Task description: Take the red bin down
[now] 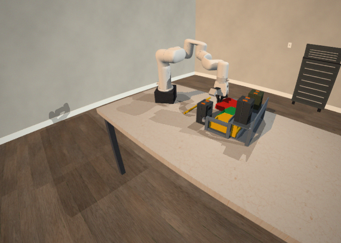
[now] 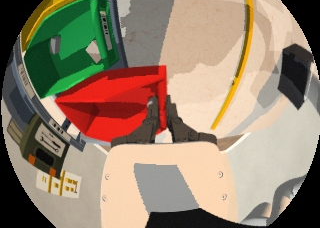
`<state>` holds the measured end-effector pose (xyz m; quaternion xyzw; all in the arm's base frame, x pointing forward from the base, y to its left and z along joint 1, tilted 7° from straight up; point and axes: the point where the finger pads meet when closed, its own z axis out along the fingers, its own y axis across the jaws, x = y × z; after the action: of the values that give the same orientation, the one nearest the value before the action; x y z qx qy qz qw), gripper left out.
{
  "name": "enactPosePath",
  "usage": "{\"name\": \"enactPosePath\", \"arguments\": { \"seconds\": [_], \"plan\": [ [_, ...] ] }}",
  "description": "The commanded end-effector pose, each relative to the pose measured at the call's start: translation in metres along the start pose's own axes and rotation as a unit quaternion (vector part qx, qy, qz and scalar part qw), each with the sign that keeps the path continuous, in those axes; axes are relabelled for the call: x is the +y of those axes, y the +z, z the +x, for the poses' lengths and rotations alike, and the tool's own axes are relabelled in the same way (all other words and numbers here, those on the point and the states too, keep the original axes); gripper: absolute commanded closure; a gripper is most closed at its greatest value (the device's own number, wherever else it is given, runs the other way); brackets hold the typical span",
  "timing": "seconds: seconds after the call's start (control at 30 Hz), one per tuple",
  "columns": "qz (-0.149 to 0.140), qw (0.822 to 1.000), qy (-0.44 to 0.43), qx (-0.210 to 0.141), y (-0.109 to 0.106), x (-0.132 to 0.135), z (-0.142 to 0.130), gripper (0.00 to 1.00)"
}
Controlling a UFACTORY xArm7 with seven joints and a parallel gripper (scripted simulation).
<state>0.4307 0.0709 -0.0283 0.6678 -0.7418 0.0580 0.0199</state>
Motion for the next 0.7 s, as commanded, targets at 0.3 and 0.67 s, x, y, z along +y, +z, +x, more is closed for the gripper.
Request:
{"name": "enactPosePath", "arguments": {
  "seconds": [0.3,0.67],
  "plan": [
    [0.002,1.000,0.000,-0.001,-0.002,0.018,-0.001,1.00],
    [0.002,1.000,0.000,-0.001,-0.002,0.047,-0.001,1.00]
  ]
}}
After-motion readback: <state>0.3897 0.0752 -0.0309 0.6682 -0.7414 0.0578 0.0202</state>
